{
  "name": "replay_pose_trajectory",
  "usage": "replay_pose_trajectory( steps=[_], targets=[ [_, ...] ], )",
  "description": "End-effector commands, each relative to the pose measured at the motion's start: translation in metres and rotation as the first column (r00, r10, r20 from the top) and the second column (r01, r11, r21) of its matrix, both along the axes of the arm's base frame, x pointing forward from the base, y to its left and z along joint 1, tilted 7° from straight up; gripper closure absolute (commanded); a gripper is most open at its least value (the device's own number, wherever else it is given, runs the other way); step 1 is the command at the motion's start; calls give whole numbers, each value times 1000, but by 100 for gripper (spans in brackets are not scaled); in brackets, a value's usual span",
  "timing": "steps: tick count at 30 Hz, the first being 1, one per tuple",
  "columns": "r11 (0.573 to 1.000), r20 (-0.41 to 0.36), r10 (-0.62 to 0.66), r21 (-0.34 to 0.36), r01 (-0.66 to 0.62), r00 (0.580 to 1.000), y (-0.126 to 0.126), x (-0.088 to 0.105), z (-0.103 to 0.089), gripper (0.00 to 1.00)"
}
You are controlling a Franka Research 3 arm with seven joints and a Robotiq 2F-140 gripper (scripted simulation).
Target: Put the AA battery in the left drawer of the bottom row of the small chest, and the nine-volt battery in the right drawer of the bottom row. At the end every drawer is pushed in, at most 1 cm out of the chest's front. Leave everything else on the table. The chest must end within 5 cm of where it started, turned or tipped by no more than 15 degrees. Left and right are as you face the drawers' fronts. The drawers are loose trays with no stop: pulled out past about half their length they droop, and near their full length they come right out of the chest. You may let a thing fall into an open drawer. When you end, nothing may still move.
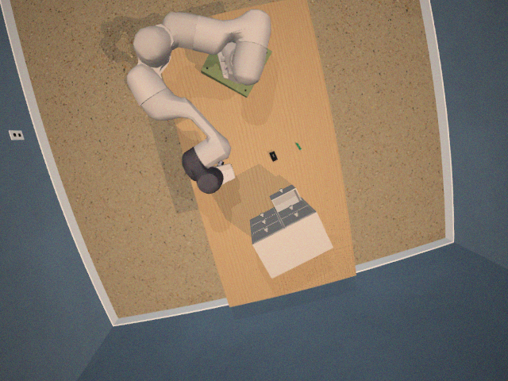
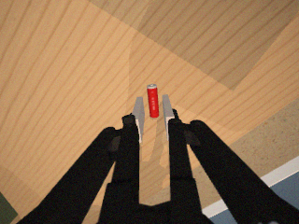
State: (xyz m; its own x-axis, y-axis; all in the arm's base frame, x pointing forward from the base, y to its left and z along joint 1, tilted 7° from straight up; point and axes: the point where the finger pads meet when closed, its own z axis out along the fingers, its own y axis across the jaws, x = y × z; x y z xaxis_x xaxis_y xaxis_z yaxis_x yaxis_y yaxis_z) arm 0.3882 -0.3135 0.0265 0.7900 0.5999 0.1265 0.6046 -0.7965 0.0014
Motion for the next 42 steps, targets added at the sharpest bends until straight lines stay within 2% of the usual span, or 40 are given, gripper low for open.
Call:
replay_pose_trajectory(
  steps=[1,23,34,42],
  targets=[
    [1000,2,-4,0,4,1000,0,2,0,83],
    [1000,2,-4,0,4,1000,0,2,-1,83],
    [1000,2,-4,0,4,1000,1,4,-20,83],
    [1000,2,-4,0,4,1000,1,4,-21,83]
  ],
)
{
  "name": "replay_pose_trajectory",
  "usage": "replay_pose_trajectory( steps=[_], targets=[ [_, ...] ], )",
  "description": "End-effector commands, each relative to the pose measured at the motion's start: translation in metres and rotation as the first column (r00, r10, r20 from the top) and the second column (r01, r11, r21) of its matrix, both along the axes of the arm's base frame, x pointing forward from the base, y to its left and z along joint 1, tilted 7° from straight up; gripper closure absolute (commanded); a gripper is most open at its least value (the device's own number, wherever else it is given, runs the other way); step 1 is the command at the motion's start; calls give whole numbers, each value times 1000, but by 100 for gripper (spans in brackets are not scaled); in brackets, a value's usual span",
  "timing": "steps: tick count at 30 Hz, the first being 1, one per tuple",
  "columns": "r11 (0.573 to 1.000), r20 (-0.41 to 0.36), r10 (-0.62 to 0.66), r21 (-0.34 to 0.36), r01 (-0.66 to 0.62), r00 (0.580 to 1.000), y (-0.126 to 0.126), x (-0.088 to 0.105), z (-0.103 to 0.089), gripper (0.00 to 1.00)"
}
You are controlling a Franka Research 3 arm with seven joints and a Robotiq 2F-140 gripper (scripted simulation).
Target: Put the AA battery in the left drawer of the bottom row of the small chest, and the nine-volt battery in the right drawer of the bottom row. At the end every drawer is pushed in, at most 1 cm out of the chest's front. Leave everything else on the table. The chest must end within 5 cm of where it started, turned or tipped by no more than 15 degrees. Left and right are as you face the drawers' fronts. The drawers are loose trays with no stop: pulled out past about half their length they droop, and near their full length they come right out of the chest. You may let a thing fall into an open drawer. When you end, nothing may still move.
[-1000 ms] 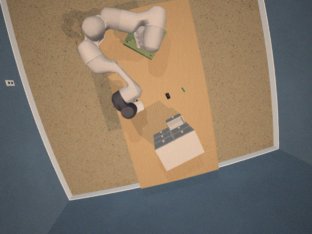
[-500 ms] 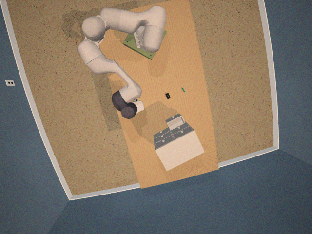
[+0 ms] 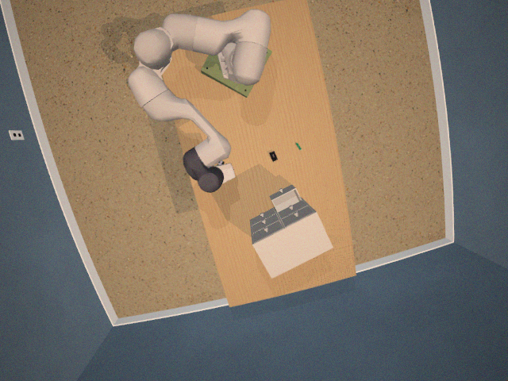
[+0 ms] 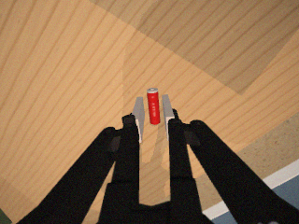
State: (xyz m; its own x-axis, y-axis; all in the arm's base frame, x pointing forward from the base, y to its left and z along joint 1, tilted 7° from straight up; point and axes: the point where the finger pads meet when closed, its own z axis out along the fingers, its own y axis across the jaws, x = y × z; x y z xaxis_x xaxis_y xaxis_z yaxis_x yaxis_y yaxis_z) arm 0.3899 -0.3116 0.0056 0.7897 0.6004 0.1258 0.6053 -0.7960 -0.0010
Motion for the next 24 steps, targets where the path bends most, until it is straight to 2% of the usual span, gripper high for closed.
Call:
replay_pose_trajectory(
  steps=[1,18,19,24],
  targets=[
    [1000,4,-4,-1,4,1000,-1,2,0,83],
    [1000,4,-4,-1,4,1000,-1,2,0,83],
    [1000,4,-4,-1,4,1000,-1,2,0,94],
    [1000,4,-4,-1,4,1000,-1,2,0,94]
  ],
)
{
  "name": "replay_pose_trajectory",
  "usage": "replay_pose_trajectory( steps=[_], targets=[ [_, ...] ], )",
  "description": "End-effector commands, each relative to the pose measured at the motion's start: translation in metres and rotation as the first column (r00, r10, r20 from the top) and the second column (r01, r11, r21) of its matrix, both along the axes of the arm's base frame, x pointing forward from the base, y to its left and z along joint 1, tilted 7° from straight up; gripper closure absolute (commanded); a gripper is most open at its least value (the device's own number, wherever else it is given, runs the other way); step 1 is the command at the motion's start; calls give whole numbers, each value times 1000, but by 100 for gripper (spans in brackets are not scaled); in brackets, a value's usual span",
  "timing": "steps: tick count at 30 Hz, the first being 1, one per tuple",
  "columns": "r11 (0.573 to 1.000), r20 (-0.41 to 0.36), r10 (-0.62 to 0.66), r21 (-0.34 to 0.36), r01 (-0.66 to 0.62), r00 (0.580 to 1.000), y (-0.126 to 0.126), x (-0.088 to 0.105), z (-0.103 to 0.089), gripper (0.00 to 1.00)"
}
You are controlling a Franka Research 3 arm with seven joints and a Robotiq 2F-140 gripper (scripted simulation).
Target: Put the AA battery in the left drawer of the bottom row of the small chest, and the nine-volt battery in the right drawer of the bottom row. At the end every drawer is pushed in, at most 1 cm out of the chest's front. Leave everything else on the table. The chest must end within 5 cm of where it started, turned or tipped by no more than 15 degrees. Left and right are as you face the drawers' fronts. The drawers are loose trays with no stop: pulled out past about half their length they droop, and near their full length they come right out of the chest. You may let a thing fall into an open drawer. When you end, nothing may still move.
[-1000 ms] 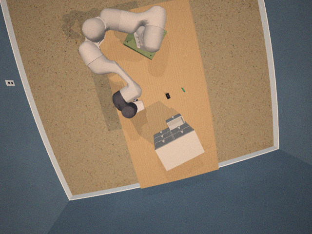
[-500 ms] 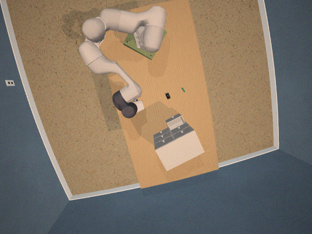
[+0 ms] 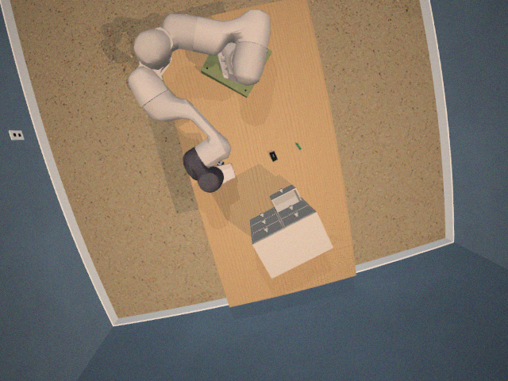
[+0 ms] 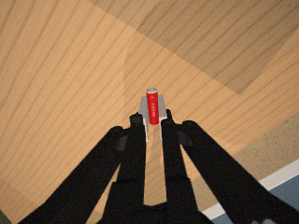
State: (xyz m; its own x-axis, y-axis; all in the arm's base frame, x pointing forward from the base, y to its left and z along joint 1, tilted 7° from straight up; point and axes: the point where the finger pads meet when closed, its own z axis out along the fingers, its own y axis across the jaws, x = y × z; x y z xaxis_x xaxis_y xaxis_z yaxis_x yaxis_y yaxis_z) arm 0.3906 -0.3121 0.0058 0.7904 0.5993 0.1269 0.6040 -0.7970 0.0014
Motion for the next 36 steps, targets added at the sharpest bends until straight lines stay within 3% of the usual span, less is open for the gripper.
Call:
replay_pose_trajectory(
  steps=[1,16,19,23,25,28,36],
  targets=[
    [1000,2,-3,0,3,1000,0,1,0,94],
    [1000,2,-3,0,3,1000,0,1,2,94],
    [1000,2,-3,0,3,1000,-2,-1,21,94],
    [1000,2,-3,0,3,1000,-5,-6,67,94],
    [1000,2,-3,0,3,1000,-5,-6,67,94],
    [1000,2,-3,0,3,1000,-7,-9,93,94],
    [1000,2,-3,0,3,1000,-8,-9,99,94]
  ],
)
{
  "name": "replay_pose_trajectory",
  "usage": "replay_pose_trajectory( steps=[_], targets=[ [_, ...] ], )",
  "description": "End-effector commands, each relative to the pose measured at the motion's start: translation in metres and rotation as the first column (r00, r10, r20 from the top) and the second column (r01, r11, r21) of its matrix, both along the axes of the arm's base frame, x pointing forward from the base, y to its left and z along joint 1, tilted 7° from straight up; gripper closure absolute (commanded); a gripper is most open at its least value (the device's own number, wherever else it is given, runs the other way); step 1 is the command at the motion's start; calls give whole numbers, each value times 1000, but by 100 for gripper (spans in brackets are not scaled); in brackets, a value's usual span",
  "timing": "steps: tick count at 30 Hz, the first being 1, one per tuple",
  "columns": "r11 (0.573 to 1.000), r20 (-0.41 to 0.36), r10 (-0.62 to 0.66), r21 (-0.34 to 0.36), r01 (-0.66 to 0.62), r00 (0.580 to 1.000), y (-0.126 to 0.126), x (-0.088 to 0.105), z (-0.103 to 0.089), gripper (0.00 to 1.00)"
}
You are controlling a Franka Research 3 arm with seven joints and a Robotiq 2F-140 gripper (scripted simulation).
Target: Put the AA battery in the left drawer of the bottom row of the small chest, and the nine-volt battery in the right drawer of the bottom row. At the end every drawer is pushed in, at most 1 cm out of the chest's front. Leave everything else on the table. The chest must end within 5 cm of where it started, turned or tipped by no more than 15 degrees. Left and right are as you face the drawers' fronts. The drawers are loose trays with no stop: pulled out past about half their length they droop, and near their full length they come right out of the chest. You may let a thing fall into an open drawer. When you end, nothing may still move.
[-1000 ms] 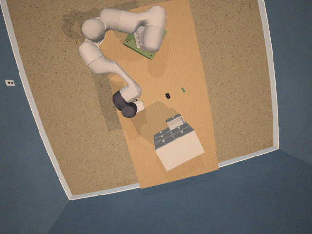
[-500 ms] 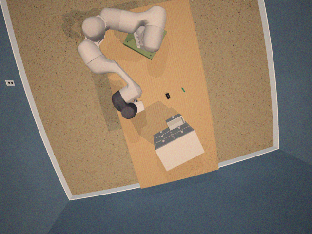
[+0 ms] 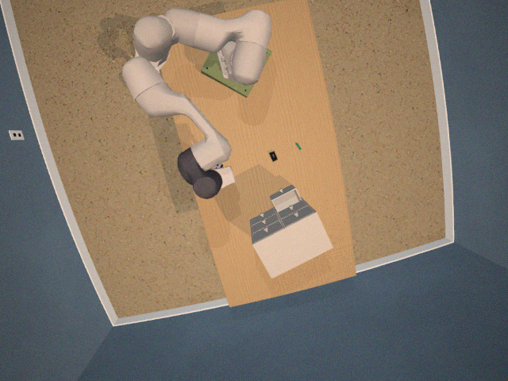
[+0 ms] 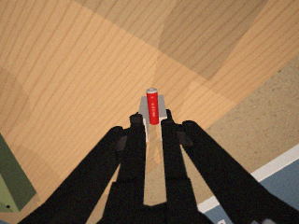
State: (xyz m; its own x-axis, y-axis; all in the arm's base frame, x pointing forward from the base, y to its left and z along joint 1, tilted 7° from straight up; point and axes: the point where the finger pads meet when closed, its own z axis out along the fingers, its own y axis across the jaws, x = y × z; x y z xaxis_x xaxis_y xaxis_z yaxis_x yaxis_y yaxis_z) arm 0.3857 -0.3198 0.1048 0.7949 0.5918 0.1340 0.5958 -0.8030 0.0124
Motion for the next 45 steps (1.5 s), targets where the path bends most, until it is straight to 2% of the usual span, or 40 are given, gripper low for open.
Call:
replay_pose_trajectory(
  steps=[1,6,8,10,11,16,17,23,24,29,30,35,36,41,42,45],
  targets=[
    [1000,-10,7,5,-7,1000,0,-4,0,94],
    [1000,-13,-27,8,27,1000,10,4,2,94],
    [993,-21,-117,15,117,993,38,24,6,94],
    [993,-21,-117,15,117,993,38,24,6,94],
    [983,-26,-180,21,181,983,59,37,9,94],
    [983,-26,-180,21,181,983,59,37,9,94],
    [968,-33,-250,27,251,968,83,50,12,94],
    [968,-33,-250,27,251,968,83,50,12,94],
    [946,-40,-322,33,323,946,109,62,16,94],
    [946,-40,-322,33,323,946,109,62,16,94],
    [919,-48,-389,38,391,920,135,72,19,94],
    [919,-48,-389,38,391,920,135,72,19,94],
    [892,-55,-449,43,451,892,159,80,21,94],
    [892,-55,-449,43,451,892,159,80,21,94],
    [866,-62,-496,47,499,866,179,86,23,94],
    [866,-62,-496,47,499,866,179,86,23,94]
  ],
)
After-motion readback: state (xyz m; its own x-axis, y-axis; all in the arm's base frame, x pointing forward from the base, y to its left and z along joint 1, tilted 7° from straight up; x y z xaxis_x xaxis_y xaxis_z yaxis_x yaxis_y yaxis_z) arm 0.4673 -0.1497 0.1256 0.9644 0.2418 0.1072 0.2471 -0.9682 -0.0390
